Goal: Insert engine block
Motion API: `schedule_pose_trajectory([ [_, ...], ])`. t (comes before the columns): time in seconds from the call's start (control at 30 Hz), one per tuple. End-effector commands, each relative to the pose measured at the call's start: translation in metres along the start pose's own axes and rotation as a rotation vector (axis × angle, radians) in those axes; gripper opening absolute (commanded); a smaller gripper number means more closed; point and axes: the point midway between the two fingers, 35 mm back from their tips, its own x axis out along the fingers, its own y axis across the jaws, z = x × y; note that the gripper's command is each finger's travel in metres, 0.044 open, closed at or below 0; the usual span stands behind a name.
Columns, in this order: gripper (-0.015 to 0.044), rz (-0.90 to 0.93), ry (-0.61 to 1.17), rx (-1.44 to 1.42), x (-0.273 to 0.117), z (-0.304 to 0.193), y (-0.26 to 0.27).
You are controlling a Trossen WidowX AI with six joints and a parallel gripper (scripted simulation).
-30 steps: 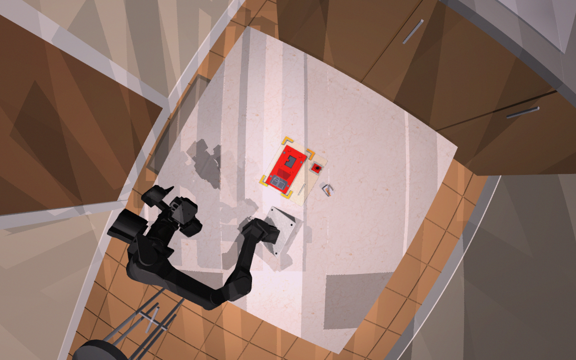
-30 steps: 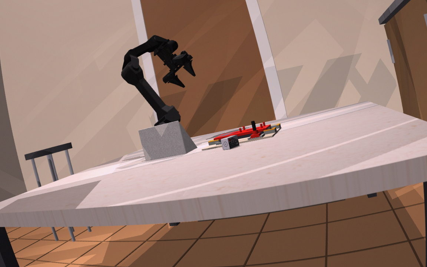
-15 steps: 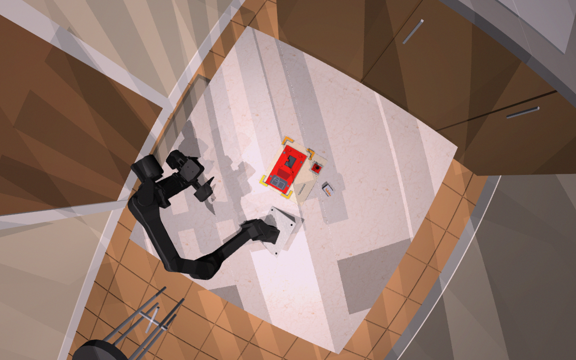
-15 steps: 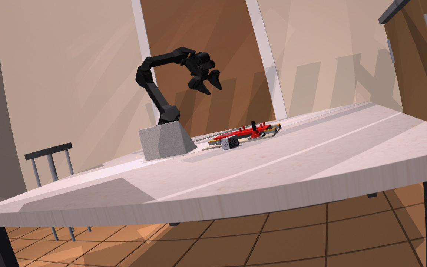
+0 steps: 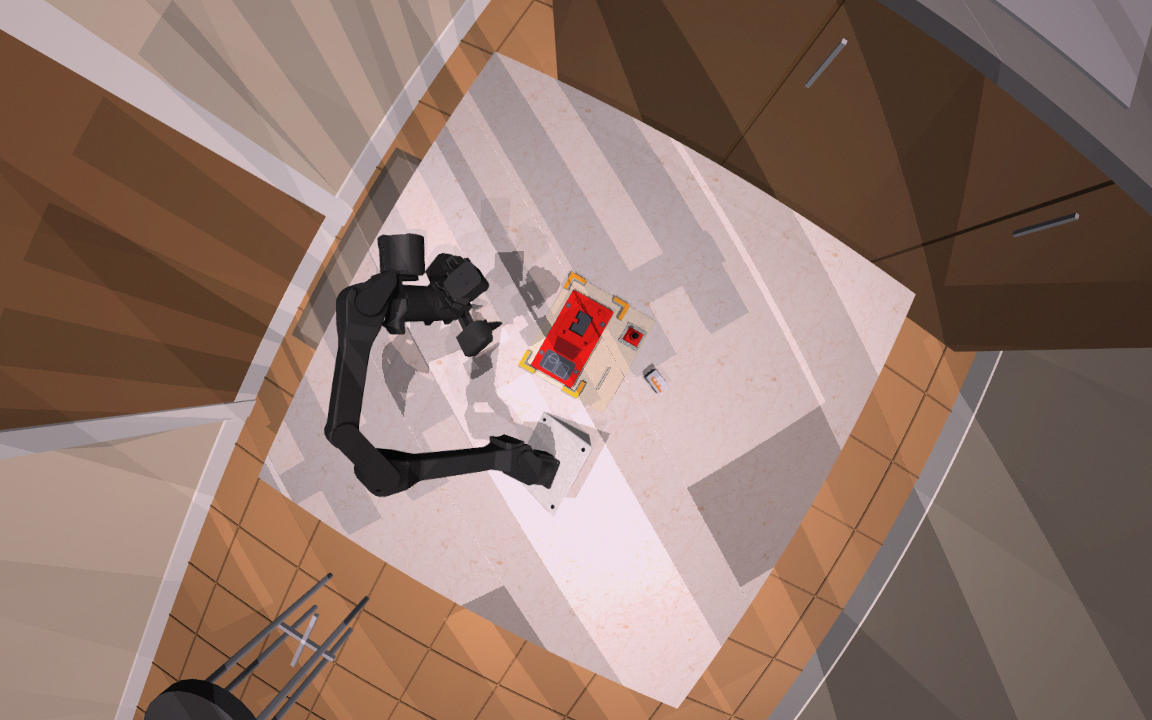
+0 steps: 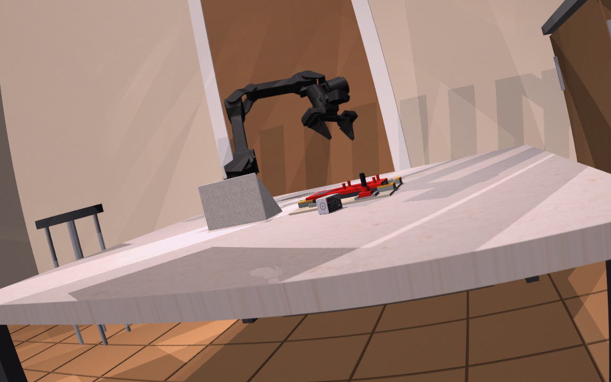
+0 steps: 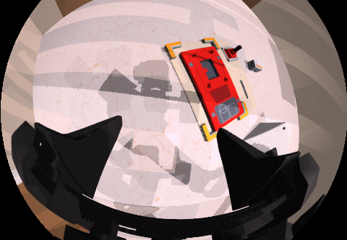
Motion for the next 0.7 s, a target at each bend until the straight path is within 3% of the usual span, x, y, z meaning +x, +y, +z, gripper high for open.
schedule_pose_trajectory([
  [0.0, 0.0440, -0.088, 0.033, 0.007, 0.036, 0.044, -0.021],
  [0.33, 0.0440, -0.158, 0.233, -0.055, 0.109, 0.126, -0.099],
  [0.67, 0.0440, -0.010, 0.439, -0.096, 0.172, 0.169, -0.217],
])
